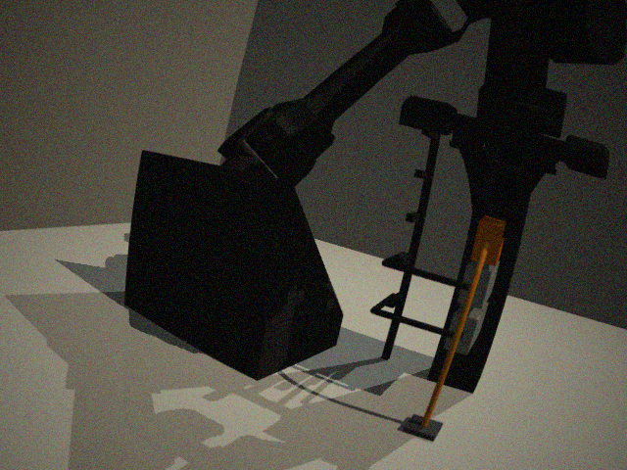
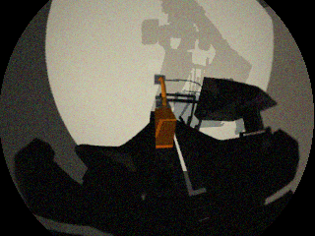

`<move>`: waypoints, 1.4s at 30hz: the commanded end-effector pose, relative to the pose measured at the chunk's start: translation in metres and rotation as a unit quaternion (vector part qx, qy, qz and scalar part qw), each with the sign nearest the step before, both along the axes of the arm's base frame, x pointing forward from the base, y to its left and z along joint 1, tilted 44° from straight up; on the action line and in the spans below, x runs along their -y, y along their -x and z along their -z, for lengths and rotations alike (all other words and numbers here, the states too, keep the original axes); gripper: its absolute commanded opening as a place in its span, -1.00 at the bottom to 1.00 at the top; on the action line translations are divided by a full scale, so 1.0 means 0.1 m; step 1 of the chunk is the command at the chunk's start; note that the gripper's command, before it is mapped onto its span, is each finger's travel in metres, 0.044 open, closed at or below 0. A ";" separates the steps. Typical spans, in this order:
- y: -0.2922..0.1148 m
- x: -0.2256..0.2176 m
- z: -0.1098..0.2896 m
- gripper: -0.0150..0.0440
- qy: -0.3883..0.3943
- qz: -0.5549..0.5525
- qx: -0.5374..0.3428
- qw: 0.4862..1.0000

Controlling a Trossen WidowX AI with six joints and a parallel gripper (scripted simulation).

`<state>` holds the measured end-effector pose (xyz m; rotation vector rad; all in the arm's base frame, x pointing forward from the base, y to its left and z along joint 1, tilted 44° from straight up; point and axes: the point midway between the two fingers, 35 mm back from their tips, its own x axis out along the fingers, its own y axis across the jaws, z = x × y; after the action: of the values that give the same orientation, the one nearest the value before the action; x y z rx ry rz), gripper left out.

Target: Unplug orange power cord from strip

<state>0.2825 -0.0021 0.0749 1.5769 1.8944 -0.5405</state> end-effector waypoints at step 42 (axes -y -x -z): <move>-0.04 0.26 0.03 0.05 0.038 0.012 0.006 0.999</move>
<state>0.2884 -0.0341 0.0683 1.5511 1.8181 -0.6065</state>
